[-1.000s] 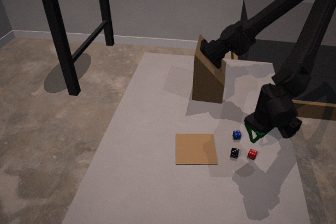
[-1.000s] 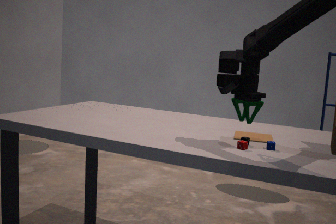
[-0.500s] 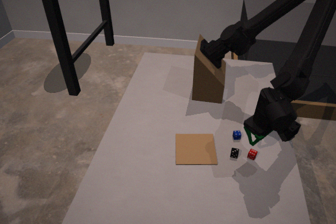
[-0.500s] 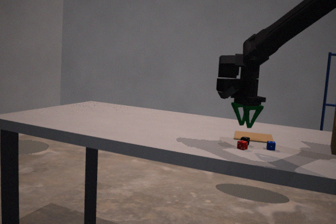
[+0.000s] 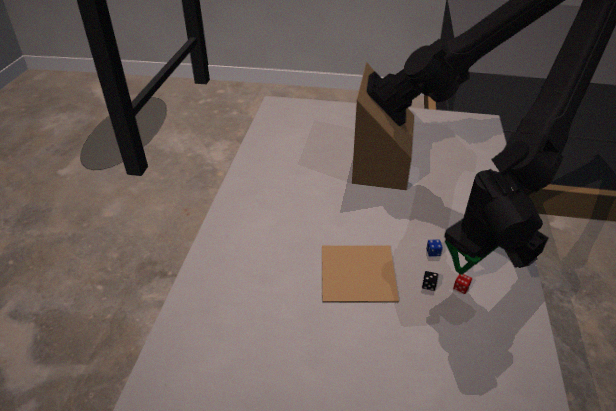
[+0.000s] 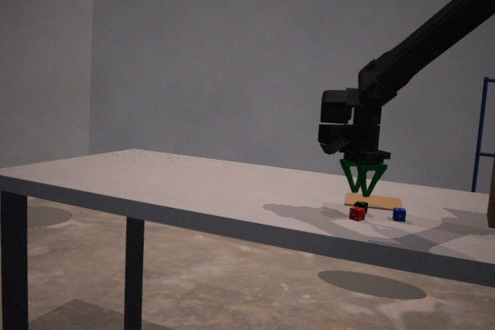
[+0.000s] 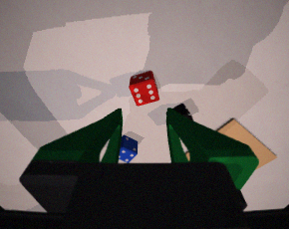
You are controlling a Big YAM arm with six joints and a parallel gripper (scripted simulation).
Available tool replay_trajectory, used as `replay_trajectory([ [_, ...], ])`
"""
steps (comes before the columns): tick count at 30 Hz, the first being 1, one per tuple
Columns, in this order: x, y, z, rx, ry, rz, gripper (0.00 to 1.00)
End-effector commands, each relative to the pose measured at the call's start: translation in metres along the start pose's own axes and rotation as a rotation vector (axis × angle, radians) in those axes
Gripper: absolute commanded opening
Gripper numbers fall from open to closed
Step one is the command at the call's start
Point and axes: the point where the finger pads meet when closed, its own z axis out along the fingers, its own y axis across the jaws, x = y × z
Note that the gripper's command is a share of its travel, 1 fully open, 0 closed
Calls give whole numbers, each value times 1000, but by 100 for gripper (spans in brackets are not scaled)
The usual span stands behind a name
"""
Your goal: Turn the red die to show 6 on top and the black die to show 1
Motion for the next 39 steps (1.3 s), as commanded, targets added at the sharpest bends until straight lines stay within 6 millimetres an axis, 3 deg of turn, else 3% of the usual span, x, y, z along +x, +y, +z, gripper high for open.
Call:
replay_trajectory([
  [1, -3, -2, 7, 4, -6, 10, 40],
  [4, -5, -4, 0, 16, -22, 13, 40],
  [9, -3, -2, 15, 4, -7, 10, 40],
  [13, -8, -6, 10, 19, -26, 10, 40],
  [17, -5, -2, 20, 5, -10, 7, 40],
  [20, -6, -3, 18, 10, -16, 7, 40],
  [21, -11, -8, 6, 30, -41, 10, 40],
  [39, -7, -6, 12, 20, -28, 14, 40],
])
